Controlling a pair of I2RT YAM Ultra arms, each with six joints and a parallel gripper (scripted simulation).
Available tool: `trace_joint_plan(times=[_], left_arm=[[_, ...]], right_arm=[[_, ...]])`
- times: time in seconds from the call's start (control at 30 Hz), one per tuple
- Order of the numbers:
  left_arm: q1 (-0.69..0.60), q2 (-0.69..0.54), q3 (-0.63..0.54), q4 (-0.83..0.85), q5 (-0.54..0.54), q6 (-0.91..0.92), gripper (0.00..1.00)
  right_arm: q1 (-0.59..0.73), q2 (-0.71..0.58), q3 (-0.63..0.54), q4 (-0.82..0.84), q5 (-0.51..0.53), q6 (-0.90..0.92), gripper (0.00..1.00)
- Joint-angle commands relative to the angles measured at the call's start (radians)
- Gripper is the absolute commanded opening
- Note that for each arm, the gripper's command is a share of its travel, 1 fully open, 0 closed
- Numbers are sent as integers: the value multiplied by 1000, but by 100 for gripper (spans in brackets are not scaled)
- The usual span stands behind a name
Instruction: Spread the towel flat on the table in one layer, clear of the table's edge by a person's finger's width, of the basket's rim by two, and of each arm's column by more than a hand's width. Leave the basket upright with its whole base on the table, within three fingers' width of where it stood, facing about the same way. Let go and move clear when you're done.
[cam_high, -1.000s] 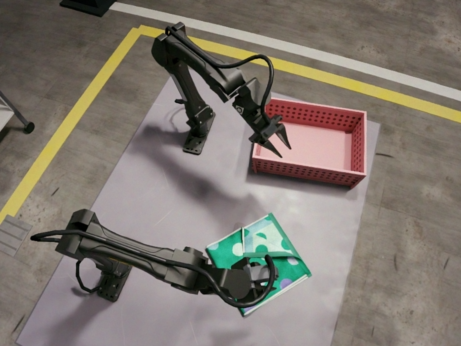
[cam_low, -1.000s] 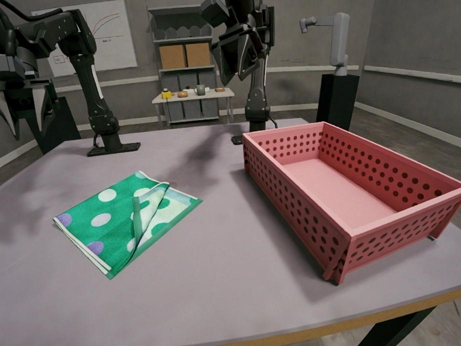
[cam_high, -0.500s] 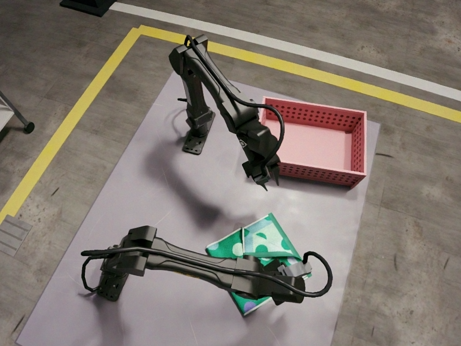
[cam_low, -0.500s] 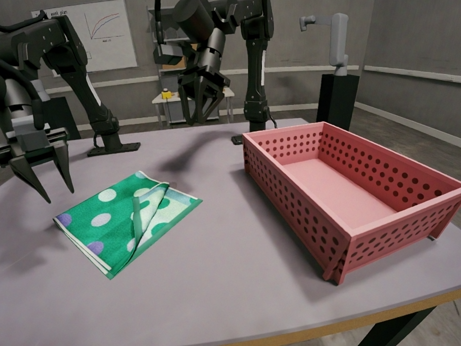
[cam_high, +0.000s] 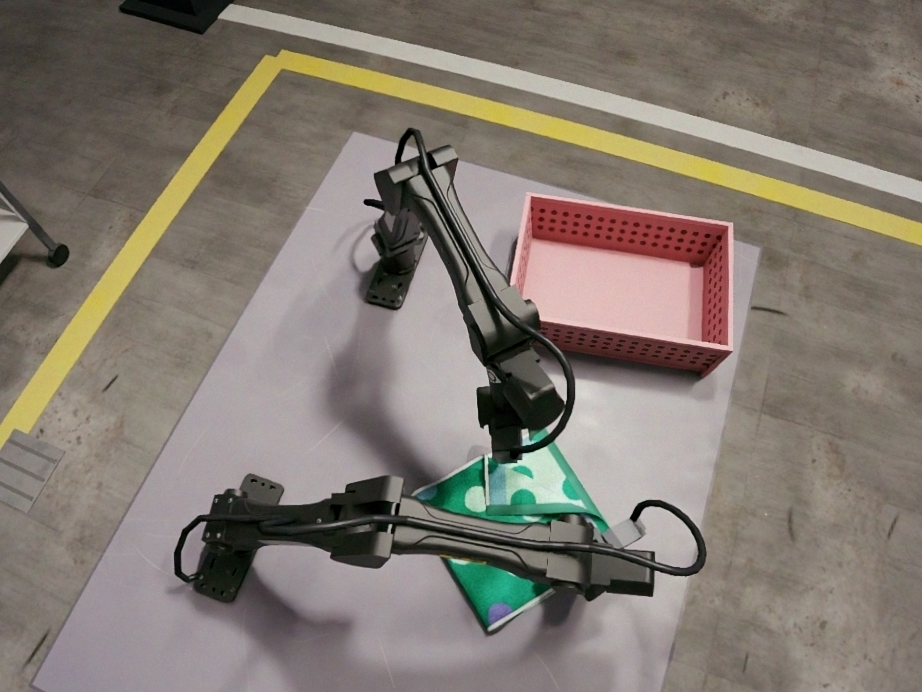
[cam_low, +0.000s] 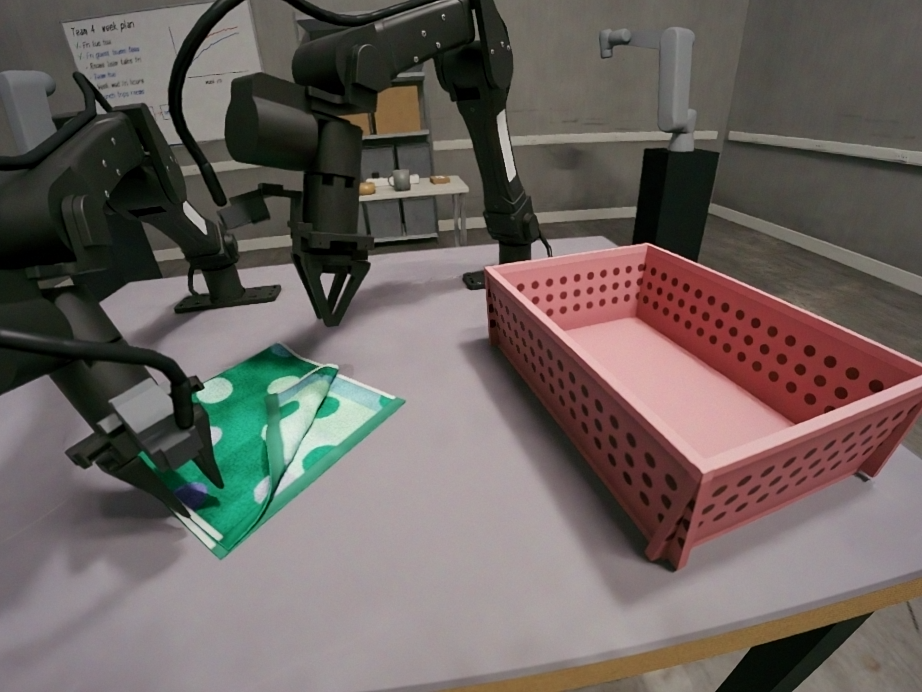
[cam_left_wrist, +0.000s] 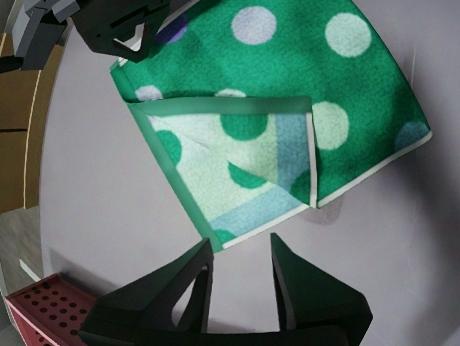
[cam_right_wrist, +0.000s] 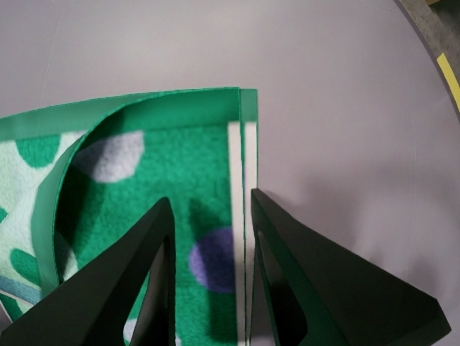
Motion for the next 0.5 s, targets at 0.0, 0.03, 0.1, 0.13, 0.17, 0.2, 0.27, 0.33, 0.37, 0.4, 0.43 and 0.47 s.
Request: trace_joint_plan(times=[0.0,0.03,0.1,0.13,0.17,0.2,0.27,0.33,0.37,0.4,0.43,0.47], left_arm=[[-40,112,138,-126,37,43,34],[-50,146,172,-142,39,43,34],[-73,198,211,-143,35,17,34],[-84,221,226,-137,33,-2,34],[-95,242,239,-130,32,-12,34],[-106,264,251,-122,31,-23,34],[-116,290,271,-117,31,-33,34],[-116,294,277,-120,31,-33,34],[-116,294,277,-120,31,-33,34],[-97,259,278,-121,24,-34,34],[-97,259,278,-122,22,-34,34],[-97,259,278,-122,21,-34,34]], right_arm=[[-11,-55,64,-37,-6,-4,34],[-8,-55,64,-38,-10,-4,34],[-4,-54,69,-41,-11,-4,34],[-4,-52,72,-43,-11,-4,34],[-4,-50,75,-45,-11,-4,34],[-4,-49,77,-46,-11,-4,34],[-4,-48,80,-47,-11,-4,34],[-4,-47,81,-48,-11,-4,34],[-4,-47,81,-48,-11,-4,34],[-4,-47,82,-49,-11,-4,34],[-4,-47,82,-49,-11,-4,34],[-4,-47,82,-49,-11,-5,34]])
